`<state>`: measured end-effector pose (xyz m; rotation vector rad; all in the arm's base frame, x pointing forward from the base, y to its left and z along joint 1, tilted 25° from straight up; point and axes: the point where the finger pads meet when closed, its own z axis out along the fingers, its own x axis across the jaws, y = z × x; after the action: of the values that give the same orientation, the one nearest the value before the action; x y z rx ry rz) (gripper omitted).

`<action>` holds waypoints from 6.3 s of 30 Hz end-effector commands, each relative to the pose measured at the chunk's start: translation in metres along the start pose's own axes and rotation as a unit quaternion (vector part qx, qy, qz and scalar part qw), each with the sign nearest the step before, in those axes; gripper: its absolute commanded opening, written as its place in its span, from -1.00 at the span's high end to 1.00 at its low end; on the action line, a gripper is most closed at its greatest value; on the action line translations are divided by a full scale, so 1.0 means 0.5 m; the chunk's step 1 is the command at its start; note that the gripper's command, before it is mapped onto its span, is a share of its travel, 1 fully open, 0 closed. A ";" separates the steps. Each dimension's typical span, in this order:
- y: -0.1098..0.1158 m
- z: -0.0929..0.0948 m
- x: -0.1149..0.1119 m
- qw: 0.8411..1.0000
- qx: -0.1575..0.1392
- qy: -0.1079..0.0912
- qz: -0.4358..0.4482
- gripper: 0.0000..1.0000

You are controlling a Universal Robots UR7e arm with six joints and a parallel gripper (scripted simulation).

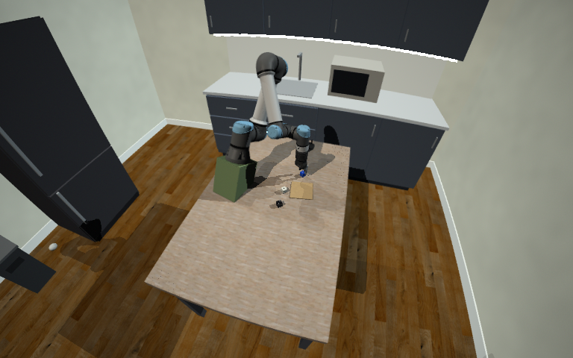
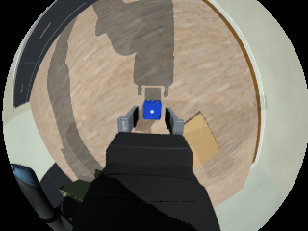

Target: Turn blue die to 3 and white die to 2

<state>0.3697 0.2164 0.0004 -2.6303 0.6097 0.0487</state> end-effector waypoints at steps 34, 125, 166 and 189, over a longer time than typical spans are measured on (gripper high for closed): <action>-0.002 0.000 -0.002 1.000 0.000 0.000 0.000 -0.74; -0.003 0.023 0.000 1.000 0.000 0.000 0.000 -0.74; -0.003 0.072 0.000 1.000 0.000 0.000 0.000 -0.74; -0.003 0.072 0.000 1.000 0.000 0.000 0.000 -0.14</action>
<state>0.3745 0.2321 -0.0307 -2.6299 0.6084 0.0439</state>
